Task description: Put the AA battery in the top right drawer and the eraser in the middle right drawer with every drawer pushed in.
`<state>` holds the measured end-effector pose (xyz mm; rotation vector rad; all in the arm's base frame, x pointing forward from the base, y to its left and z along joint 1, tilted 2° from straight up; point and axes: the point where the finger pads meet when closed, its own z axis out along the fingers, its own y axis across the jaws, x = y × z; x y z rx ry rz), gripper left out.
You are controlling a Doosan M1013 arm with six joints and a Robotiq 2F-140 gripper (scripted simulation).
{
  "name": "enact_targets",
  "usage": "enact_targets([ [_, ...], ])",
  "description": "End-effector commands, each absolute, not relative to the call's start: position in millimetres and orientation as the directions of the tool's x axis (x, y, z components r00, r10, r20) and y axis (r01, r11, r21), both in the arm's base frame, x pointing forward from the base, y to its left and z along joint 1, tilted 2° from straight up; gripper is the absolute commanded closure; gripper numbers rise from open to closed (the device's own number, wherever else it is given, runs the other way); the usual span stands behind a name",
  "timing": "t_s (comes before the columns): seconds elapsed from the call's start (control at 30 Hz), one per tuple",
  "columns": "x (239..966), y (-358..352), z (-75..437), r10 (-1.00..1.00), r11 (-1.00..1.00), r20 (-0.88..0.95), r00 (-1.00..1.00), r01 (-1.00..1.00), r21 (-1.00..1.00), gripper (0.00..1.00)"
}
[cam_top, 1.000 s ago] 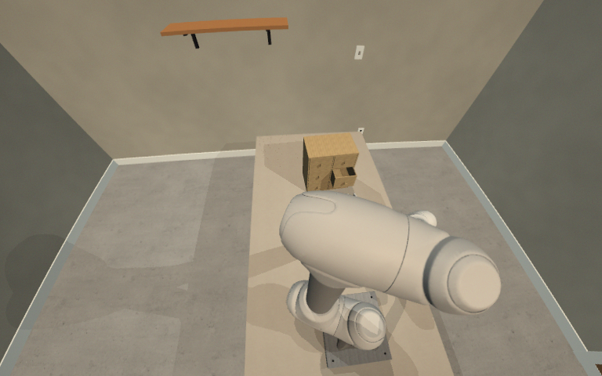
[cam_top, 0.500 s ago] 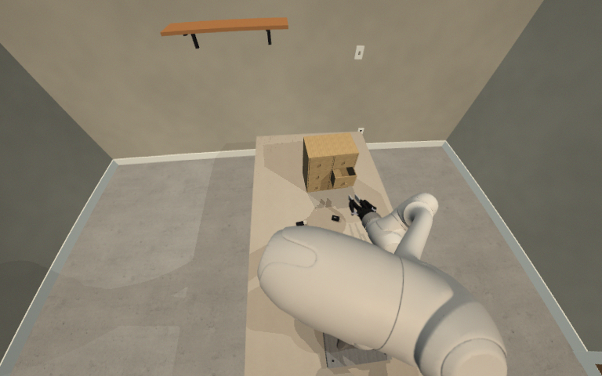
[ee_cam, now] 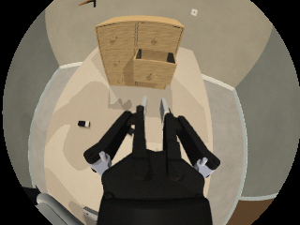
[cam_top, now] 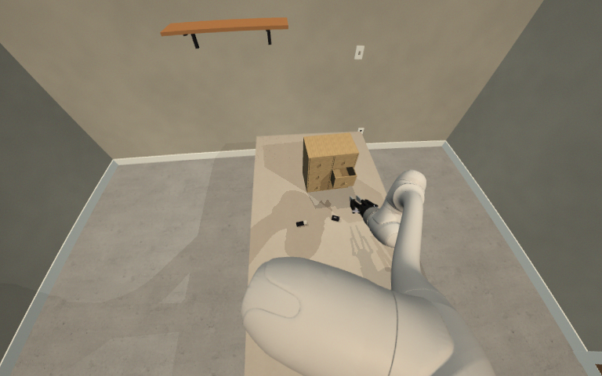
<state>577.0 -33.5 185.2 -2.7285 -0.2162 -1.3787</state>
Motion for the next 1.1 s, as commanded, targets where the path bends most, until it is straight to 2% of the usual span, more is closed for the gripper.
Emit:
enact_targets([
  [0.0, 572.6, -32.6, 188.9, 0.097, -0.984, 0.75, 0.655, 0.178, -0.028, 0.8],
  [0.6, 554.4, -36.1, 206.8, 0.128, -0.984, 0.587, 0.799, 0.178, -0.028, 0.8],
  [1.07, 522.1, -43.1, 238.1, 0.166, -0.984, 0.242, 0.956, 0.178, -0.028, 0.8],
])
